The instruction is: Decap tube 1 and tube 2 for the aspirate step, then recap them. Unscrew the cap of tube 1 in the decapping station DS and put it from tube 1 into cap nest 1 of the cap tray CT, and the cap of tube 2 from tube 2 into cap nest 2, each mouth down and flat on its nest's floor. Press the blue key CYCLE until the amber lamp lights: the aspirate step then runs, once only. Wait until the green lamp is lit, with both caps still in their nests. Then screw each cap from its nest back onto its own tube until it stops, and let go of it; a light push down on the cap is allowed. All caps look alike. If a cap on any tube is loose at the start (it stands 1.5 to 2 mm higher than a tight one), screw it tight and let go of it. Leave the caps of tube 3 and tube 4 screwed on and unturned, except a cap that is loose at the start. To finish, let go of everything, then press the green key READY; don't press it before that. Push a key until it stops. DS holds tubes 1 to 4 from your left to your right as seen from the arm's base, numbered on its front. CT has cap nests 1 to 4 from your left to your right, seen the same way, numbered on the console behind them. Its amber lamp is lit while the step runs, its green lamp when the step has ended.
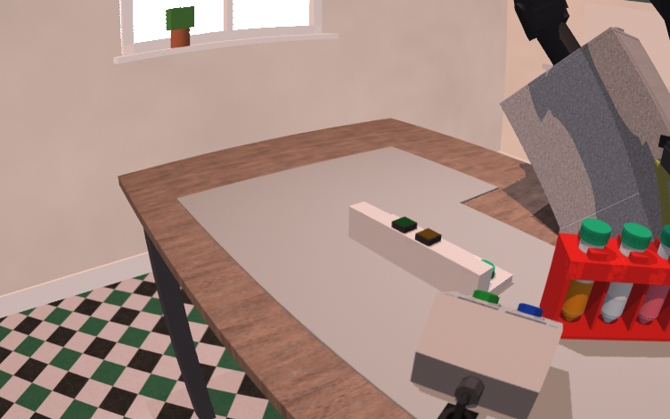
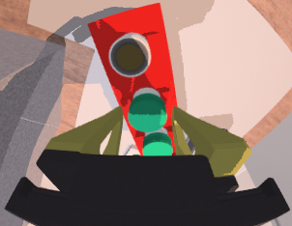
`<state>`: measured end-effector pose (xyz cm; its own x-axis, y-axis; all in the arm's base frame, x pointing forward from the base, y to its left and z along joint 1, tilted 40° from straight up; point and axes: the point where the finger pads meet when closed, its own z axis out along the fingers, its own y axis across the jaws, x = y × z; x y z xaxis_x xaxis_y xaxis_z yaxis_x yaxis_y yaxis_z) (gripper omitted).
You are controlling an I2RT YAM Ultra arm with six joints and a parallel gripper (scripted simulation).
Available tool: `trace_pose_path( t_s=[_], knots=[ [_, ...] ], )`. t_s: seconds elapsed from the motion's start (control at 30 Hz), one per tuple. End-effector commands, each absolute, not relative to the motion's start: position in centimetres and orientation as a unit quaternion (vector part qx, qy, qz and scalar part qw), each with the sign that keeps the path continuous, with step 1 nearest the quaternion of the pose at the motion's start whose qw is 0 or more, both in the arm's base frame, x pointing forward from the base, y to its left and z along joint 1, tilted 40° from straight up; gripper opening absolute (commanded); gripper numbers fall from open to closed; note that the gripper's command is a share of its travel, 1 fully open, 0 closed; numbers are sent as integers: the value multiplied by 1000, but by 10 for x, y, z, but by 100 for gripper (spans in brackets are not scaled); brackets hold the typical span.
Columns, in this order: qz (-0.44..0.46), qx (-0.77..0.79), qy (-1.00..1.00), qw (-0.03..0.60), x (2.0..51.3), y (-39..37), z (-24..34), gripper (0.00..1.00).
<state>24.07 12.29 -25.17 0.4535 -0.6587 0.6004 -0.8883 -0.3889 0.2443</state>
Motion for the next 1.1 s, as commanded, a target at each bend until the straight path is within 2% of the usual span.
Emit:
trace_pose_path(
  t_s=[0.0,0.4,0.47,0.6,0.87,0.9,1.07],
  knots=[
    [237,752,-565,244,242,130,-249,49],
    [302,533,-774,156,242,132,-247,49],
    [302,533,-774,156,242,132,-247,49],
    [321,424,-839,114,242,132,-247,49],
    [321,422,-840,113,242,133,-247,49],
    [321,422,-840,113,242,133,-247,0],
    [321,422,-840,113,242,133,-247,0]
  ],
)
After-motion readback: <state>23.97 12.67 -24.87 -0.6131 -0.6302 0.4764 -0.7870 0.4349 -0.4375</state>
